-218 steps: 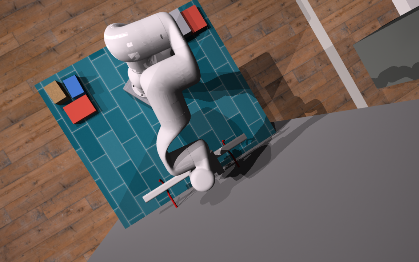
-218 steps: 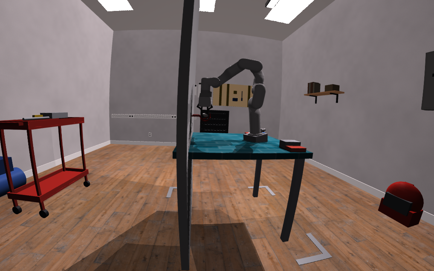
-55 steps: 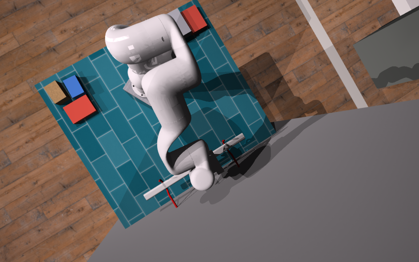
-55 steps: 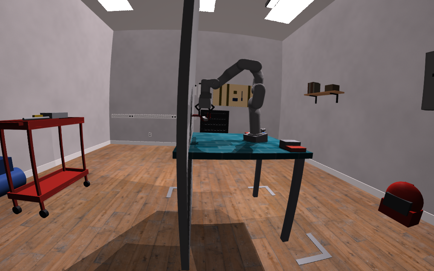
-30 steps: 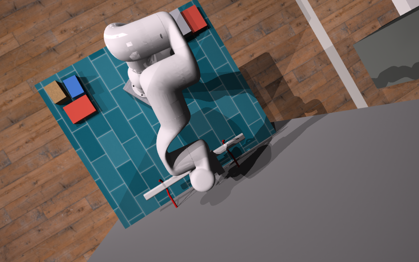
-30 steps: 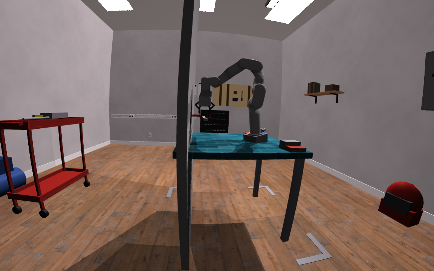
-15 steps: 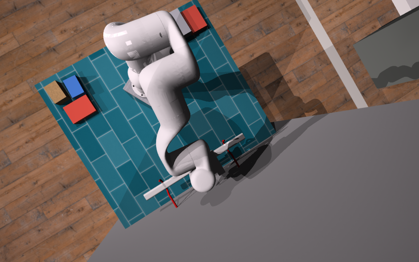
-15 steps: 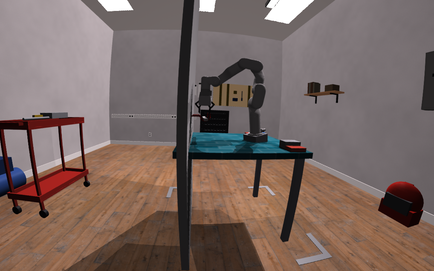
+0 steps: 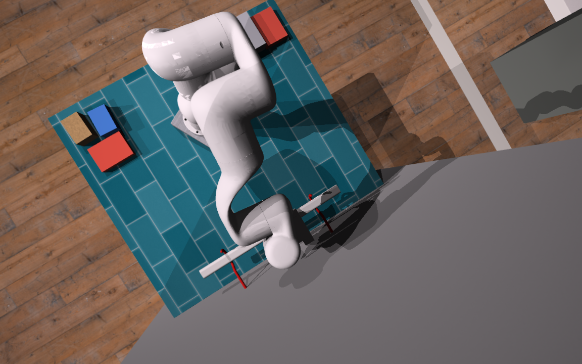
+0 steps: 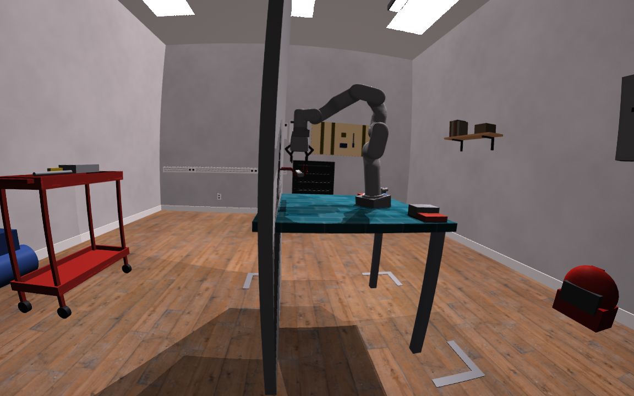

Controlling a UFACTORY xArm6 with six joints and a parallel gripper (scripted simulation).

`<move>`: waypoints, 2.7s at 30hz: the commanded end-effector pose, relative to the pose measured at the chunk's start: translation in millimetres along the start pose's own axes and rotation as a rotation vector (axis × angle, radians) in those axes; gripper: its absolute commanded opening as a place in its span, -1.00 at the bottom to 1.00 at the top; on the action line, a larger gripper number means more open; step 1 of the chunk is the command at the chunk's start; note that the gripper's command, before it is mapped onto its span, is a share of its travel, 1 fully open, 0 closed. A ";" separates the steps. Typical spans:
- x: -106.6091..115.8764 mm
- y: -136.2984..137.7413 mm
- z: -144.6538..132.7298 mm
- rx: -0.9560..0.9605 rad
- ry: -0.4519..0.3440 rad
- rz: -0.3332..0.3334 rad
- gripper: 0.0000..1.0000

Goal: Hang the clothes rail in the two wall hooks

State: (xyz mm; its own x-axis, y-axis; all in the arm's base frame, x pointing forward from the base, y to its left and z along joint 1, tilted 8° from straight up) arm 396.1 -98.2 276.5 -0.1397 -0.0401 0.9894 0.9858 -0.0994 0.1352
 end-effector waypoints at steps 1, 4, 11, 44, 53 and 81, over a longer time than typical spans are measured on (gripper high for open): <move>9.7 1.0 -0.1 0.000 -0.001 -0.004 0.63; 14.7 0.9 -0.1 0.000 -0.001 -0.004 0.63; 23.0 0.9 -0.1 0.000 -0.001 -0.004 0.63; 56.4 0.8 -0.1 0.000 -0.001 -0.004 0.63; 56.3 0.8 -0.1 0.000 -0.001 -0.004 0.63; 56.3 0.8 -0.1 0.000 -0.001 -0.004 0.63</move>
State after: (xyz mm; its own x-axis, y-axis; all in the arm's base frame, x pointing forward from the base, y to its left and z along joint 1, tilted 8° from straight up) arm 388.4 -100.4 330.5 -0.1393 -0.0402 0.9894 0.9859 -0.0994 0.1347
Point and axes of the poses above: the point where the finger pads meet when closed, its own x axis back along the fingers, its own y axis across the jaws, z = x × y, the point moved 4 cm from there along x, back along the fingers, and after that the axes turned 6 degrees about x, right-handed, at the moved point
